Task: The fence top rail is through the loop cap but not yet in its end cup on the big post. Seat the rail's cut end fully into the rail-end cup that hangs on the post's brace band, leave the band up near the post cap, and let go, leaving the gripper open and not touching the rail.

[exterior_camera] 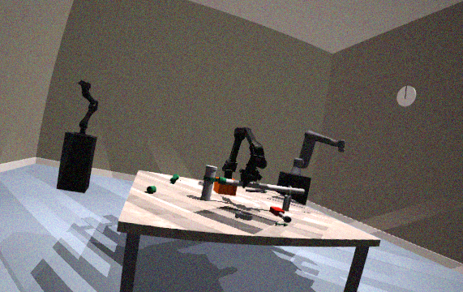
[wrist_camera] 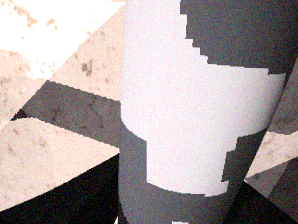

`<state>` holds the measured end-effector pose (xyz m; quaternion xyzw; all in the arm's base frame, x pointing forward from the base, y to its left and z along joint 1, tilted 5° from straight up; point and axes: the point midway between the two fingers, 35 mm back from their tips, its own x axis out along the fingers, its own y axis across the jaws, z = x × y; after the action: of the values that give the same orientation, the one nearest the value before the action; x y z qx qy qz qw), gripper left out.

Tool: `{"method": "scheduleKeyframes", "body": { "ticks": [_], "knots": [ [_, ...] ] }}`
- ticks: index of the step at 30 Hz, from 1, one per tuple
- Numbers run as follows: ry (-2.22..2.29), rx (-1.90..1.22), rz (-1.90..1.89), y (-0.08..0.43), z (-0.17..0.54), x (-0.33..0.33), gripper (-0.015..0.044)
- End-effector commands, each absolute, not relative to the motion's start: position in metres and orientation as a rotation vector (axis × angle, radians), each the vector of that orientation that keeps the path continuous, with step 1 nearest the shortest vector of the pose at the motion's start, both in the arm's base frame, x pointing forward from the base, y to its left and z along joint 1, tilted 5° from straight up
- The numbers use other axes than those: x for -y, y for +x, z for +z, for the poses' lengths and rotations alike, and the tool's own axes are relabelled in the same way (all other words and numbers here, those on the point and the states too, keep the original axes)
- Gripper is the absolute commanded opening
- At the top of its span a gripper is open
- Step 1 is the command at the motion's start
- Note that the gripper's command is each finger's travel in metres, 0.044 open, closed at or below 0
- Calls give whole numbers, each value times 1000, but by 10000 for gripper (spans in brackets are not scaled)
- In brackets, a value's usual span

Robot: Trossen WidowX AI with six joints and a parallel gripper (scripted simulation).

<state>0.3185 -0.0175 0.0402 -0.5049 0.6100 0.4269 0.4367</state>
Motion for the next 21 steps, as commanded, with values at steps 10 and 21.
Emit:
{"method": "scheduleKeyframes", "body": {
  "ticks": [10,21],
  "knots": [
    [-1271,-1521,1055,321,45,21,0],
    [-1273,-1521,1056,322,45,21,0]
  ]
}}
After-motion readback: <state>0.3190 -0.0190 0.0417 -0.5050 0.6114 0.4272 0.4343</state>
